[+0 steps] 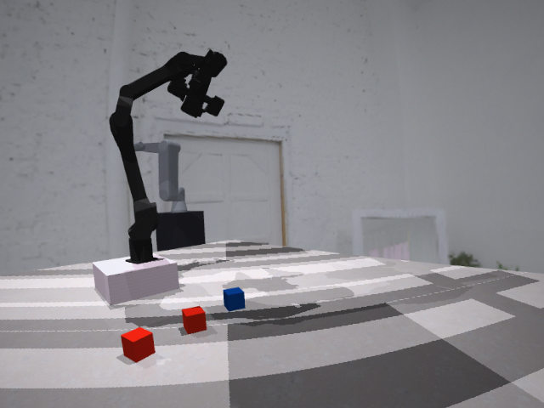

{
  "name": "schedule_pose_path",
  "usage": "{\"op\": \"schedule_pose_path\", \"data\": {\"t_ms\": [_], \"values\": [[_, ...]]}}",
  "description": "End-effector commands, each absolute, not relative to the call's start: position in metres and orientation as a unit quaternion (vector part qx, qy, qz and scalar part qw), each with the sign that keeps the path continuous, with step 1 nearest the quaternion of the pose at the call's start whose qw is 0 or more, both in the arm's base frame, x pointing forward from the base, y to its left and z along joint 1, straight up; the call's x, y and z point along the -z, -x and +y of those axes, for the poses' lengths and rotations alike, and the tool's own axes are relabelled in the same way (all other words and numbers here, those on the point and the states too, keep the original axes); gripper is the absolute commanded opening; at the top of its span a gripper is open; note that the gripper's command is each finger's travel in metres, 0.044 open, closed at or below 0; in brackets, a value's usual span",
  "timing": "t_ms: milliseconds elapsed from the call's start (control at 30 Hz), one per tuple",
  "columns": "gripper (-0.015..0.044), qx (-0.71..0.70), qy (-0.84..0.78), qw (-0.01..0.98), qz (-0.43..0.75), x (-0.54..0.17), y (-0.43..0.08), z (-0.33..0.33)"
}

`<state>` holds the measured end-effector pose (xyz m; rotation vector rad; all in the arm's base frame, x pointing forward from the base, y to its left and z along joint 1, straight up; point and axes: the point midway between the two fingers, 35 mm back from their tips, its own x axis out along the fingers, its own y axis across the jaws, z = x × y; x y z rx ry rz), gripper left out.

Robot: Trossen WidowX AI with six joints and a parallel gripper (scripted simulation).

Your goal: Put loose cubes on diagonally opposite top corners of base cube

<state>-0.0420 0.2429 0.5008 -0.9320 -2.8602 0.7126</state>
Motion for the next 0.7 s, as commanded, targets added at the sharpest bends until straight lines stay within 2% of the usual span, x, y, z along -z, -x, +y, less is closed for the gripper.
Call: {"op": "schedule_pose_path", "data": {"t_ms": [0, 133, 400, 667], "values": [[0.0374, -0.229, 0.305, 0.024, -0.924, -0.500, 0.040, 0.244], [0.0269, -0.200, 0.379, 0.003, -0.904, -0.483, 0.004, 0.264], [0.0265, -0.148, 0.531, -0.075, -0.831, -0.438, -0.095, 0.285], [0.0265, -0.137, 0.638, -0.178, -0.737, -0.385, -0.198, 0.269]]}}
